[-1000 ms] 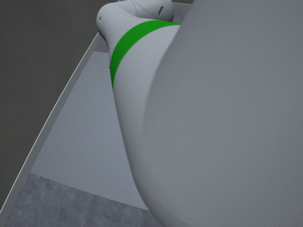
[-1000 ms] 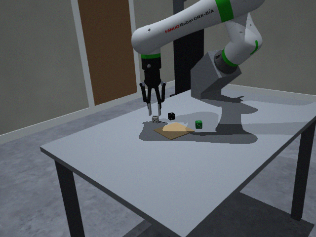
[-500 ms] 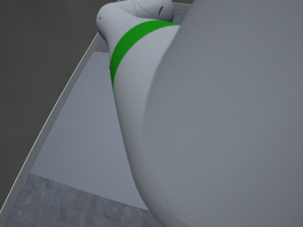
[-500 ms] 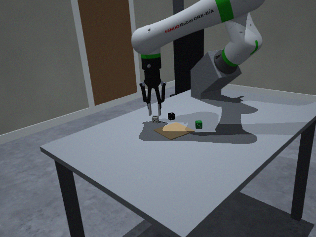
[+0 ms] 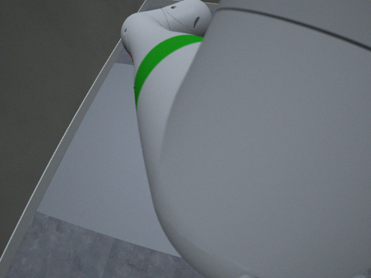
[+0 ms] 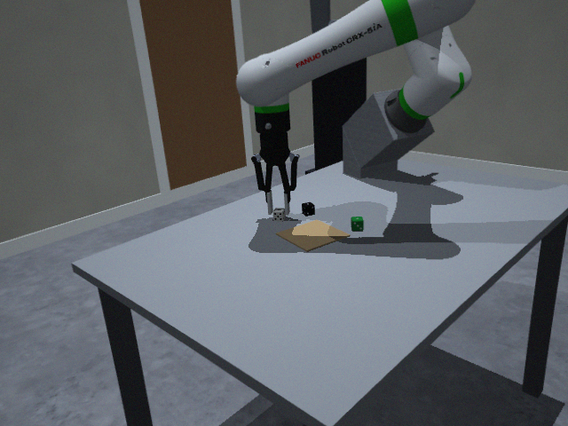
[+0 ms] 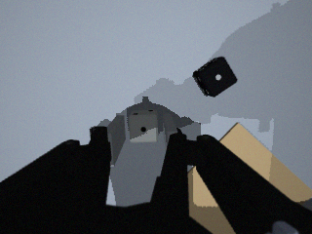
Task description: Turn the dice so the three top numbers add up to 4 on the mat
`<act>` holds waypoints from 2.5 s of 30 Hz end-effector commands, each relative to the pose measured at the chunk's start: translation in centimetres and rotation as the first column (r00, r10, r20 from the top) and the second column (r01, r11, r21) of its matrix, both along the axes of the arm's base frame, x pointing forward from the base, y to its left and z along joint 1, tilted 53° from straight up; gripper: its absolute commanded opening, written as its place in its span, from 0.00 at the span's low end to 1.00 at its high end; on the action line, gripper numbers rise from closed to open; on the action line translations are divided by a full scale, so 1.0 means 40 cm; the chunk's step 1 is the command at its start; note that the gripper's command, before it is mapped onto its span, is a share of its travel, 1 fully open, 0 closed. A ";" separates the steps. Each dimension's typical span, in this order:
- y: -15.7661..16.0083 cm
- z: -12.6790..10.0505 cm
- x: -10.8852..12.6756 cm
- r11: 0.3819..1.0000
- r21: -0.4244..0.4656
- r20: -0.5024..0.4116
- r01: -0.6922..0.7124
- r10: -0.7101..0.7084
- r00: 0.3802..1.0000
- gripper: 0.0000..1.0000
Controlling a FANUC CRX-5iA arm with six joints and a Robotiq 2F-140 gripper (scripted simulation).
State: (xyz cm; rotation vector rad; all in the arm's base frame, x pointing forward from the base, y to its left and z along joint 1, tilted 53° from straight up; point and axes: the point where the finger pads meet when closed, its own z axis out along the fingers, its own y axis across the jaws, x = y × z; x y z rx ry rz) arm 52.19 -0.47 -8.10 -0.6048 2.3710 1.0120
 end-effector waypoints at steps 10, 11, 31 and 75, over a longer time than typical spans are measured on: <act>0.029 -0.024 0.011 1.000 0.000 0.000 0.000 0.000 1.000 0.28; 0.030 -0.025 0.011 1.000 0.000 0.000 0.000 0.000 1.000 0.28; 0.030 -0.025 0.011 1.000 0.000 0.000 0.000 0.000 1.000 0.28; 0.030 -0.025 0.011 1.000 0.000 0.000 0.000 0.000 1.000 0.16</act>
